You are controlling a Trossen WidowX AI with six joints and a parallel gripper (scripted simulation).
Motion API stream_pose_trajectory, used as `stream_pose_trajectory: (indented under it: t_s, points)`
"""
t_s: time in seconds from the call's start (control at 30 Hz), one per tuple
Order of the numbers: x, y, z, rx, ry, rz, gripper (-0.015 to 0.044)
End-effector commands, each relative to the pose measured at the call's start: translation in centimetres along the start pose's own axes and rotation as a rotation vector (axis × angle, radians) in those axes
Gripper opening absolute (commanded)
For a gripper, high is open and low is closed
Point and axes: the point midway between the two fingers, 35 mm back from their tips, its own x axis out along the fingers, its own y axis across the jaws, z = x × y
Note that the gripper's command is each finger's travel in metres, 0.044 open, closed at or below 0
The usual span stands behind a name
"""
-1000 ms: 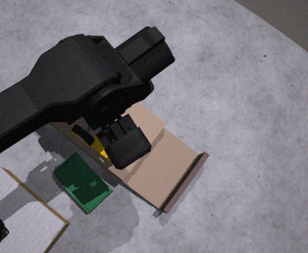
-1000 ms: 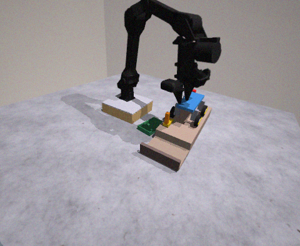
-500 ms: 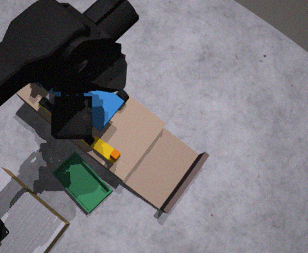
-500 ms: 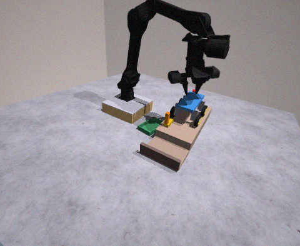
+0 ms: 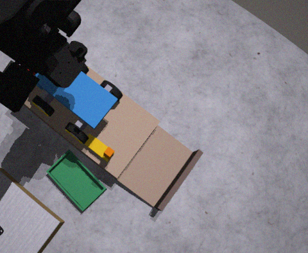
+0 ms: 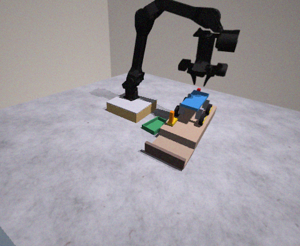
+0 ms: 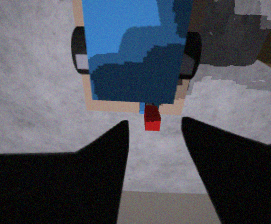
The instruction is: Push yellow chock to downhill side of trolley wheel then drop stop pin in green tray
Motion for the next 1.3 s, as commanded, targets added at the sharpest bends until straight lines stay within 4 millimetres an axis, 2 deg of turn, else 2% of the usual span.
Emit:
stream_pose_trajectory:
  t_s: [0.0,0.3,0.83,1.27]
  points:
    - [0.0,0.0,-1.4,0.108,0.019,-0.011,0.0190]
    - [0.2,-0.1,-1.4,0.115,0.020,-0.012,0.0190]
    - [2.8,-0.1,-1.5,0.115,0.021,-0.012,0.0190]
    - [3.9,0.0,-1.5,0.115,0.021,-0.012,0.0190]
